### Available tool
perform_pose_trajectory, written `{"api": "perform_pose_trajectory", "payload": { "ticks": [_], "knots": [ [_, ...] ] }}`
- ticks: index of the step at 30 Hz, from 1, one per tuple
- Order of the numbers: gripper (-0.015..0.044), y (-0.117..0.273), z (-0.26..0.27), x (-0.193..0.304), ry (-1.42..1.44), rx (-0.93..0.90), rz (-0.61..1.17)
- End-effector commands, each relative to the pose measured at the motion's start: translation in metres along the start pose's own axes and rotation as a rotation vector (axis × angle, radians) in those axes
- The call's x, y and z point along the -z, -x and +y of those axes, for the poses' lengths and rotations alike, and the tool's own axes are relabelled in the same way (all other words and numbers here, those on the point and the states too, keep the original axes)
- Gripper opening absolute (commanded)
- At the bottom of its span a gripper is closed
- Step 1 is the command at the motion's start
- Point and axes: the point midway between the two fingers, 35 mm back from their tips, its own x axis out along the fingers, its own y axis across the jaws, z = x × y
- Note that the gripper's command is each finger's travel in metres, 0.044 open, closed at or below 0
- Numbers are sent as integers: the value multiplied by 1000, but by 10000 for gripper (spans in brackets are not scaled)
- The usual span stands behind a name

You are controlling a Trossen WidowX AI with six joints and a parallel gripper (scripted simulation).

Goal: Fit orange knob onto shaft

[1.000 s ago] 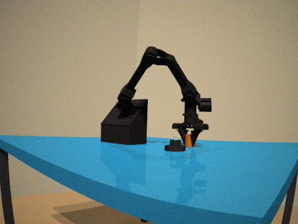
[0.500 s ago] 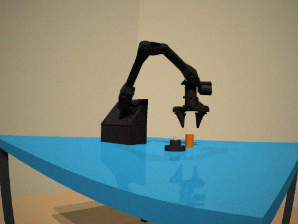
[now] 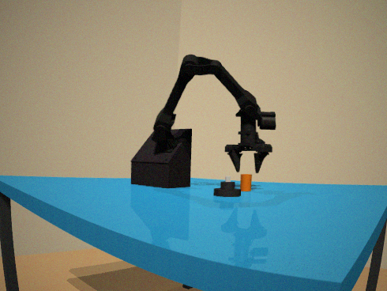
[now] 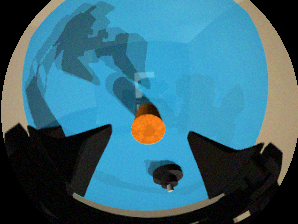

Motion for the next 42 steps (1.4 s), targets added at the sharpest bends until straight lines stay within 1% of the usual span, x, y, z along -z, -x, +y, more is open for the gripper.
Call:
{"api": "perform_pose_trajectory", "payload": {
  "ticks": [1, 34, 42],
  "knots": [
    [440, -8, 2, 1, 10, -1, 9],
    [440, -58, 3, 3, 10, 0, 13],
    [230, -58, 3, 3, 10, 0, 13]
  ]
}}
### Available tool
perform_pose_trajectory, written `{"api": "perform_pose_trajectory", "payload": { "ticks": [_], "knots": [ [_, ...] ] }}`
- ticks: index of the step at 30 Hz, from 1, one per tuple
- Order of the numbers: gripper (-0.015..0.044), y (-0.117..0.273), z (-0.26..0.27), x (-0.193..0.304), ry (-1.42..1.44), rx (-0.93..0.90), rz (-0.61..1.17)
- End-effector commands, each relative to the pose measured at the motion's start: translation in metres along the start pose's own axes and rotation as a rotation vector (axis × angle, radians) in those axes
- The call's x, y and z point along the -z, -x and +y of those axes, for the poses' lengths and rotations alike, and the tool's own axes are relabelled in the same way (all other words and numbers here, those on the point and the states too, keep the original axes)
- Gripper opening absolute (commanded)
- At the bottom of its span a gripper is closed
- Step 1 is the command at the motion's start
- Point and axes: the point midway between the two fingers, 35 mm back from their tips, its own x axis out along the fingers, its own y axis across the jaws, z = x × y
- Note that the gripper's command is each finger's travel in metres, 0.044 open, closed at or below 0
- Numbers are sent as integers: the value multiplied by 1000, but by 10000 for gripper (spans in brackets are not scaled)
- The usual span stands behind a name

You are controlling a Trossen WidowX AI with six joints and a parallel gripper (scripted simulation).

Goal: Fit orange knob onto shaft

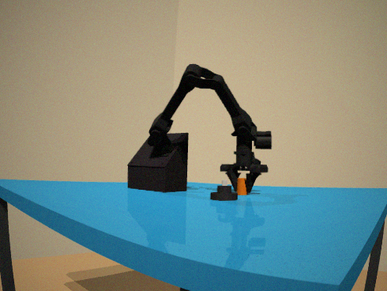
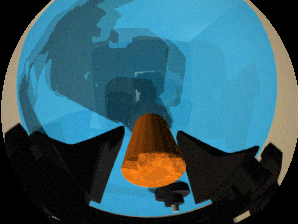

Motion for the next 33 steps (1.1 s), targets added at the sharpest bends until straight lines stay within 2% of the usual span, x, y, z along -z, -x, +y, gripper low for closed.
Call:
{"api": "perform_pose_trajectory", "payload": {
  "ticks": [1, 2, 7, 13, 33],
  "knots": [
    [204, -1, 0, 1, 3, 4, 5],
    [177, -1, 0, 1, 3, 4, 5],
    [144, -1, 0, 1, 3, 4, 5],
    [0, 8, -3, -2, -24, 34, -12],
    [0, 62, -9, -10, -19, 28, -24]
  ]
}}
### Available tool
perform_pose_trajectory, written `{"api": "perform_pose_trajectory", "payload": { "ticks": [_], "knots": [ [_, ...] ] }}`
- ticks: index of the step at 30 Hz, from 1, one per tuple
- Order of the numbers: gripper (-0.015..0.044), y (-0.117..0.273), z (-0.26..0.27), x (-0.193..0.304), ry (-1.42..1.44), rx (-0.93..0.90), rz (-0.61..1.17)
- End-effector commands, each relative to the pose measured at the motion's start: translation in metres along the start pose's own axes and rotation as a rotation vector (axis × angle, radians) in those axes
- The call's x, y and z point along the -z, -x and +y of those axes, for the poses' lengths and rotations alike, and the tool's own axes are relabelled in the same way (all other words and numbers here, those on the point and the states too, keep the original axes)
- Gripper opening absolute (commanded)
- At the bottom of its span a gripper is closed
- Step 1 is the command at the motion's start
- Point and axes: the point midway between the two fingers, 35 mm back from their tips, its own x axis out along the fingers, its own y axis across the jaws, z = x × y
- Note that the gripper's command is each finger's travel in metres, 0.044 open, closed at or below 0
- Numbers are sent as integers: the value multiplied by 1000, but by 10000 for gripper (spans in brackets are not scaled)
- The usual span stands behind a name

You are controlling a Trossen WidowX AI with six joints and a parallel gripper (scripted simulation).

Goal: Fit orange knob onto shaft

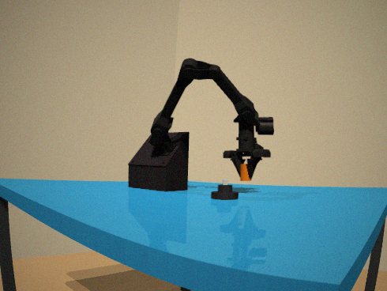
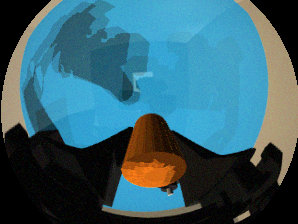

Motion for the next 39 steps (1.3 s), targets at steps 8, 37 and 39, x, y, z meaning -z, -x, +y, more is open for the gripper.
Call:
{"api": "perform_pose_trajectory", "payload": {
  "ticks": [8, 37, 39],
  "knots": [
    [0, 37, -5, -5, -1, -2, -11],
    [0, 87, -13, 12, 16, -22, -3],
    [0, 86, -16, 17, 17, -22, -6]
  ]
}}
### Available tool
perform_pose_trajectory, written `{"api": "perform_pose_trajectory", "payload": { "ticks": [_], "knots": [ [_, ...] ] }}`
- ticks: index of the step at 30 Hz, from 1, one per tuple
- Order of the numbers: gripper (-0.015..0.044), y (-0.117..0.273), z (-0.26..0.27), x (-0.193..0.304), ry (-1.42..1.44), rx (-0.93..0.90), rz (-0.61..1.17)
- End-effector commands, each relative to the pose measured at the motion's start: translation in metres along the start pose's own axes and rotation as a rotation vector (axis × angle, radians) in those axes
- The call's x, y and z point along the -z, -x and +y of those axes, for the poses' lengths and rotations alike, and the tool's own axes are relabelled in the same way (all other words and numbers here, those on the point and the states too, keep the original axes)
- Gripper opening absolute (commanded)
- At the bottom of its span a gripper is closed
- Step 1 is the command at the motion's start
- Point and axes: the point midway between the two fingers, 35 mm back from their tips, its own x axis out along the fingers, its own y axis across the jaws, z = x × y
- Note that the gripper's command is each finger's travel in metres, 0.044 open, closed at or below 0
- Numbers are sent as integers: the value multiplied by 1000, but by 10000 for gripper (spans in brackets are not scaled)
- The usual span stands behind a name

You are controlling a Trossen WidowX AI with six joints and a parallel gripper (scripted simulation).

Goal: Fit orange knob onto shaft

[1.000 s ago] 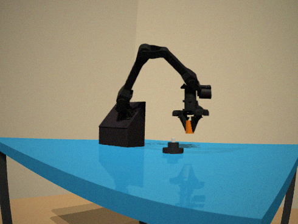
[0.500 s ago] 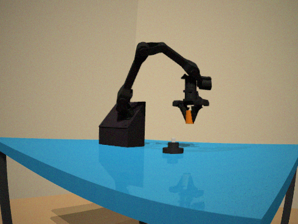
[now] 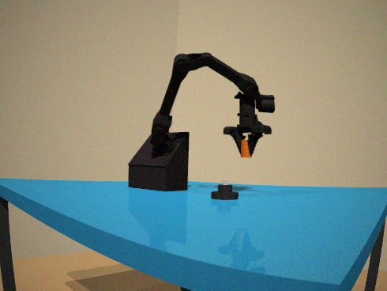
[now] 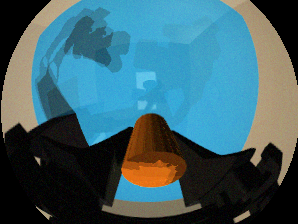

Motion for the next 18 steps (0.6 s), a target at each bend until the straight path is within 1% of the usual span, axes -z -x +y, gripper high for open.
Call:
{"api": "perform_pose_trajectory", "payload": {
  "ticks": [1, 18],
  "knots": [
    [0, 1, -7, 9, 0, 12, -9],
    [0, -12, -33, 54, 2, 12, -21]
  ]
}}
